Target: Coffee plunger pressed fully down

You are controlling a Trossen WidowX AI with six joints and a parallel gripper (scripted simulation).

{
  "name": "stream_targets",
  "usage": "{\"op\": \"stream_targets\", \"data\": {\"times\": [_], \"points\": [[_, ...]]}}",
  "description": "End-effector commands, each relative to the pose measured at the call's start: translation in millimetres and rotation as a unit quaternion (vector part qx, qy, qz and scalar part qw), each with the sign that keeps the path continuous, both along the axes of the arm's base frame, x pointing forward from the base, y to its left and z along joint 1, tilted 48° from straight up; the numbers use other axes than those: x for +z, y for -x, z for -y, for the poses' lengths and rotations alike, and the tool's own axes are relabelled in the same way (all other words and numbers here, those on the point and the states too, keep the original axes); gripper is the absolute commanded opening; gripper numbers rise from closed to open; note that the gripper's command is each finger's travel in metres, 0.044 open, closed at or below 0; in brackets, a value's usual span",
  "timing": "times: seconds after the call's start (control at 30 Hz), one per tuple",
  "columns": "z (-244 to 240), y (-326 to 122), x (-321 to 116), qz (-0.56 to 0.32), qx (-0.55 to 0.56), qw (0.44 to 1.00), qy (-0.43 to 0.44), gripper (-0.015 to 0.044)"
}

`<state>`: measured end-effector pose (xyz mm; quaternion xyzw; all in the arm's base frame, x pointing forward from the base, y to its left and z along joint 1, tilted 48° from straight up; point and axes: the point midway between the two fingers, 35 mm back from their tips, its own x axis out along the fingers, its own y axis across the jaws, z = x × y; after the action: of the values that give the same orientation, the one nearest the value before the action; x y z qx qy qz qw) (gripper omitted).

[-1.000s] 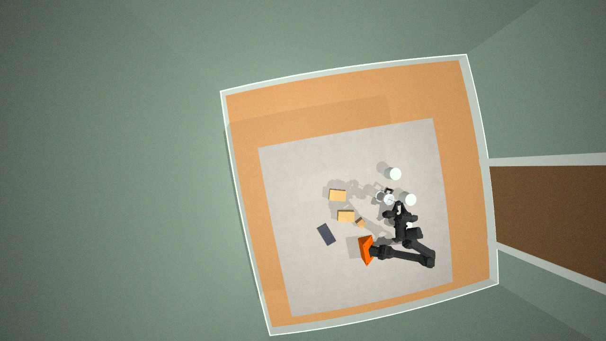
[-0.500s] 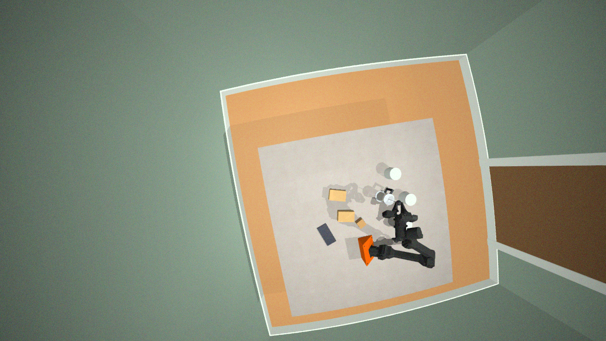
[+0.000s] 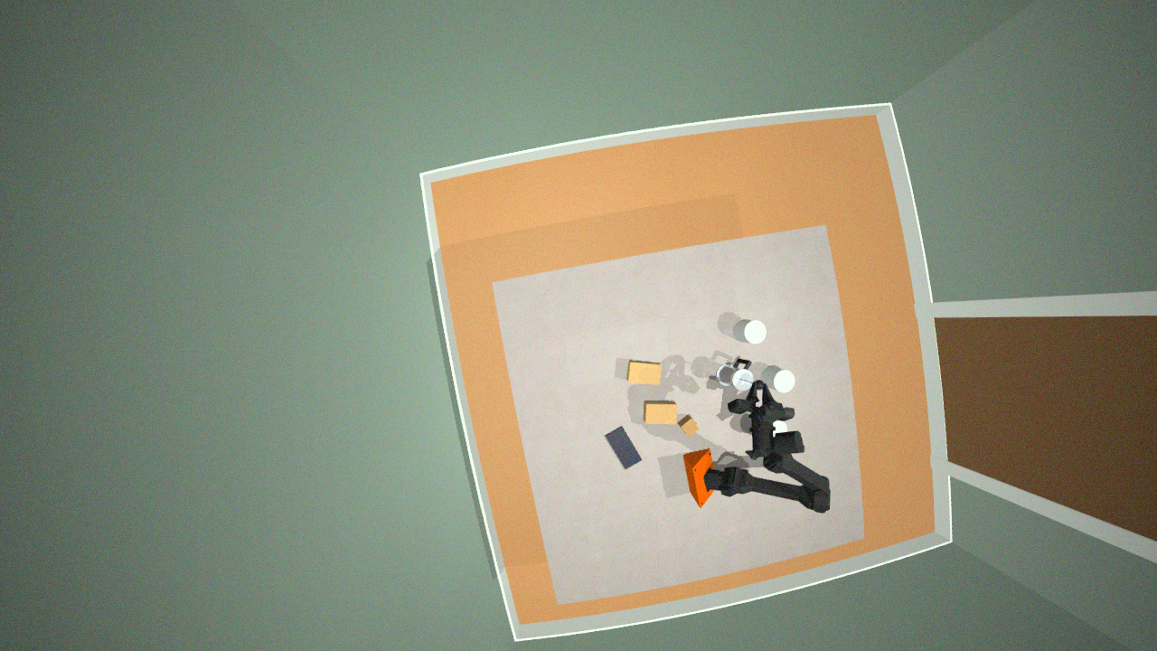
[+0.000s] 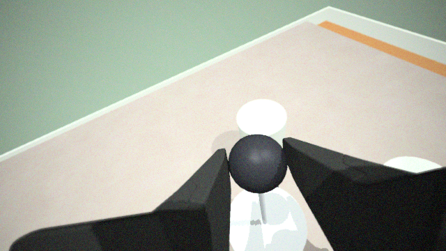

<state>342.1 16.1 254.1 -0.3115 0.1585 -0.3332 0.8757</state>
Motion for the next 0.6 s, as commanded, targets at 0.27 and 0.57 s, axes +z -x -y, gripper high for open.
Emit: {"op": "stream_targets", "data": {"times": [0.27,0.57], "points": [[23,1,-24,-0.012,-0.010,1.000,0.004,0.0122],[34,1,-34,-0.011,-0.010,1.000,0.004,0.0122]]}}
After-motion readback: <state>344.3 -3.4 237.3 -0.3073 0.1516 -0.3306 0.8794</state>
